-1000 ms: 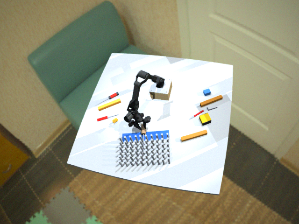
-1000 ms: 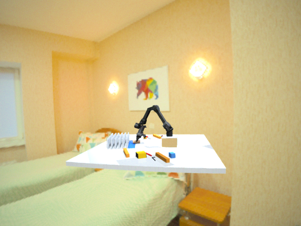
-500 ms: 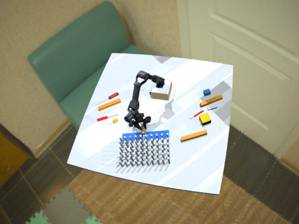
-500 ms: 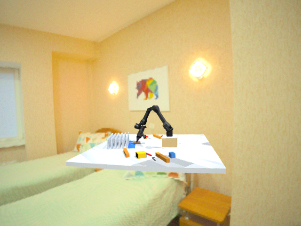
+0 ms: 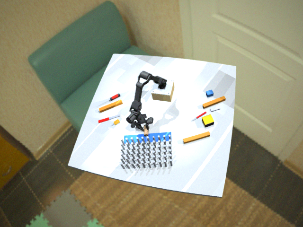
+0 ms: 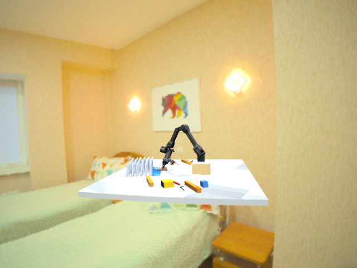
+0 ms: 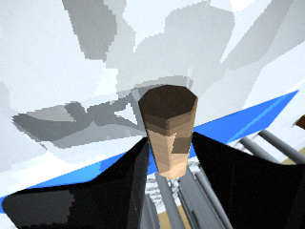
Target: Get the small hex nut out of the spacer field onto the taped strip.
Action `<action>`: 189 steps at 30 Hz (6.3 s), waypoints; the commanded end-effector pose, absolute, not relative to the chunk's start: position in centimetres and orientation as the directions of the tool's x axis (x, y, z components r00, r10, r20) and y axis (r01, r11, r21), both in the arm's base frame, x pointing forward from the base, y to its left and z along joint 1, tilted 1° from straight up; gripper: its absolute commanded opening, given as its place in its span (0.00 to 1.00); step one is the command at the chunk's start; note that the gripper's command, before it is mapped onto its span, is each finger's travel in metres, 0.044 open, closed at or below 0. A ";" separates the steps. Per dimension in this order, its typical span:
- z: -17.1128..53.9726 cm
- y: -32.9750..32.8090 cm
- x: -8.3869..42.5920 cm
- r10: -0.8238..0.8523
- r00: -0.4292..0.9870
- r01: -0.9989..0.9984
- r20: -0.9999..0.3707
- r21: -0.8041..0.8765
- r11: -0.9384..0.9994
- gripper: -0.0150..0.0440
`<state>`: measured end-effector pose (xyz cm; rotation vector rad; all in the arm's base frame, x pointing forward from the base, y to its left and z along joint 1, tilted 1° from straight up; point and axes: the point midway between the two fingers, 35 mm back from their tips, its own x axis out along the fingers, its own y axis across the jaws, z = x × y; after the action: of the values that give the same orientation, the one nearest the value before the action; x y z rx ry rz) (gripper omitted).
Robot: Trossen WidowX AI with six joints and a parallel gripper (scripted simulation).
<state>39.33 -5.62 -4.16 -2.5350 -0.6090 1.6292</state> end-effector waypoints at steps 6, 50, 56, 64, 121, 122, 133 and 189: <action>-4.1 -5.5 38.7 0.362 0.360 0.289 -0.860 -0.266 -0.920 0.25; -4.3 -5.9 36.0 0.362 0.354 0.290 -0.862 -0.267 -0.919 0.25; -4.3 -6.0 35.6 0.362 0.354 0.290 -0.862 -0.267 -0.919 0.25; -4.4 -6.2 35.0 0.362 0.353 0.290 -0.863 -0.267 -0.919 0.25; -4.6 -7.5 30.7 0.360 0.348 0.289 -0.866 -0.267 -0.919 0.25; -4.6 -7.5 30.6 0.360 0.348 0.289 -0.866 -0.267 -0.919 0.25; -4.7 -7.8 29.7 0.360 0.347 0.289 -0.866 -0.267 -0.920 0.25; -3.0 -8.7 27.6 0.358 0.346 0.288 -0.867 -0.265 -0.920 0.25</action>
<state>27.21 -8.43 -3.69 -2.5003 -0.6131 1.6636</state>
